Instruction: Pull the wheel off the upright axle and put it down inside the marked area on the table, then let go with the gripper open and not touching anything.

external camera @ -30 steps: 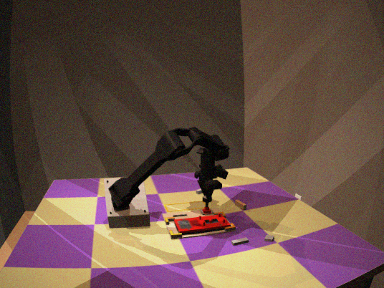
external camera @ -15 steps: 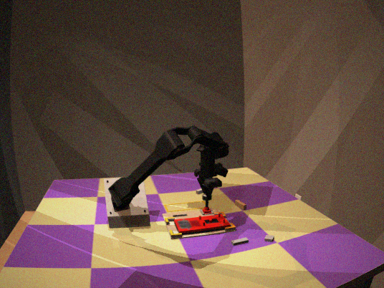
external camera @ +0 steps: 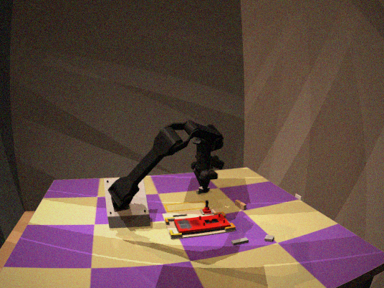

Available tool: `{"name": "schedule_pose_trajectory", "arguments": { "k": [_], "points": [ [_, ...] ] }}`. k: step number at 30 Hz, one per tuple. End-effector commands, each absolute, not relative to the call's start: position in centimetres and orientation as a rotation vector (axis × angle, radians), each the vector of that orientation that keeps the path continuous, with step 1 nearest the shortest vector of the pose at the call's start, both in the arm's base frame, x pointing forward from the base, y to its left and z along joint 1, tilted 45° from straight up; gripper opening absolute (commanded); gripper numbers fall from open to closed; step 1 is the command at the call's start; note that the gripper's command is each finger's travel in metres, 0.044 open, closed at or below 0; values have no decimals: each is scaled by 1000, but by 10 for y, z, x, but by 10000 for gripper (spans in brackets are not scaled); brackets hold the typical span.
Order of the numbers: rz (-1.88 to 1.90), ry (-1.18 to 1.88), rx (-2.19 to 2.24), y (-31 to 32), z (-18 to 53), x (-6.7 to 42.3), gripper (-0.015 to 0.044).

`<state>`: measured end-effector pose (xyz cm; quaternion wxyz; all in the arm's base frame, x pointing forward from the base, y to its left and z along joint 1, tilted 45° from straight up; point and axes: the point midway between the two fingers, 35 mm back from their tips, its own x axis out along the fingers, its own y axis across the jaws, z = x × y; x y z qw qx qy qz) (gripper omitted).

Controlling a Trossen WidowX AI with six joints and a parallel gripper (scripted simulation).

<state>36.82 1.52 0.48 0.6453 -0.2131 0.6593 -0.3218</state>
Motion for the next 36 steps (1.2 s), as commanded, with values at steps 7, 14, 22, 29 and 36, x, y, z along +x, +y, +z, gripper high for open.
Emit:
{"name": "schedule_pose_trajectory", "arguments": {
  "k": [7,14,22,29,36],
  "points": [
    [-728,1513,-483,62,-33,339,0],
    [-734,1513,-484,83,-50,321,0],
    [-734,1513,-484,75,-58,320,0],
    [-734,1513,-484,65,-69,320,0],
    [-734,1512,-484,35,-100,318,0]
  ]
}}
